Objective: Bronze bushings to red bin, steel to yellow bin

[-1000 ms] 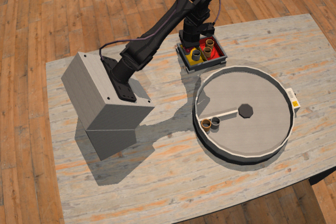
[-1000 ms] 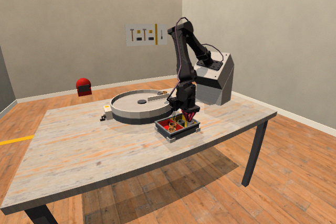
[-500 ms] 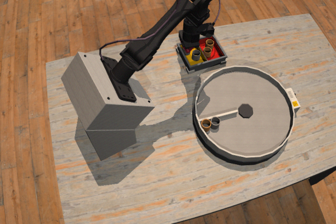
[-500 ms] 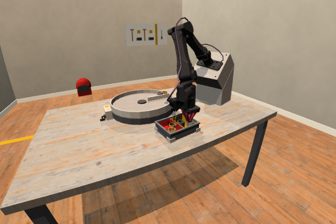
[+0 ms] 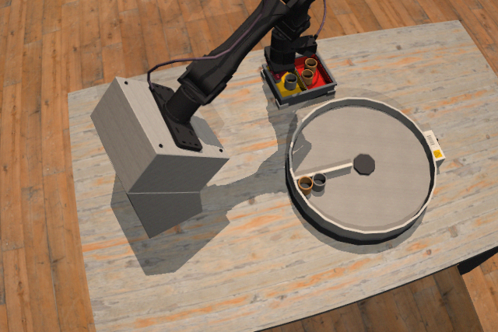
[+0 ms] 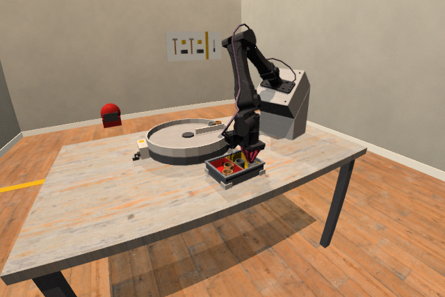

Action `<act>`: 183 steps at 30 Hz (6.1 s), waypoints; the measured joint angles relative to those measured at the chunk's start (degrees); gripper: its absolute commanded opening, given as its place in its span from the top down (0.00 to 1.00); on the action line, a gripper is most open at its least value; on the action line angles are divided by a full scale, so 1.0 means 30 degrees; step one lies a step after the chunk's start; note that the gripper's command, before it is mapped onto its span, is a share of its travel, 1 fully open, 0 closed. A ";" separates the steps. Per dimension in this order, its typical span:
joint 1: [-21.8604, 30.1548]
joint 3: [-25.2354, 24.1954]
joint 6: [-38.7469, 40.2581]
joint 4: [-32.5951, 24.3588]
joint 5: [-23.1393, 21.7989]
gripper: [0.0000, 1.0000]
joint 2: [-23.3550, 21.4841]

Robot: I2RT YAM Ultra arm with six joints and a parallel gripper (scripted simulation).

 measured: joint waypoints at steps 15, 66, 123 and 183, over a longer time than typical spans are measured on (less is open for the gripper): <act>-0.0036 0.0000 -0.0007 0.0073 -0.0007 1.00 0.0000; -0.0036 0.0000 -0.0007 0.0015 -0.0007 1.00 0.0000; -0.0036 0.0182 -0.0007 -0.0124 -0.0007 1.00 0.0000; 0.0459 -0.0466 0.0364 -0.1749 0.0182 0.85 -0.2310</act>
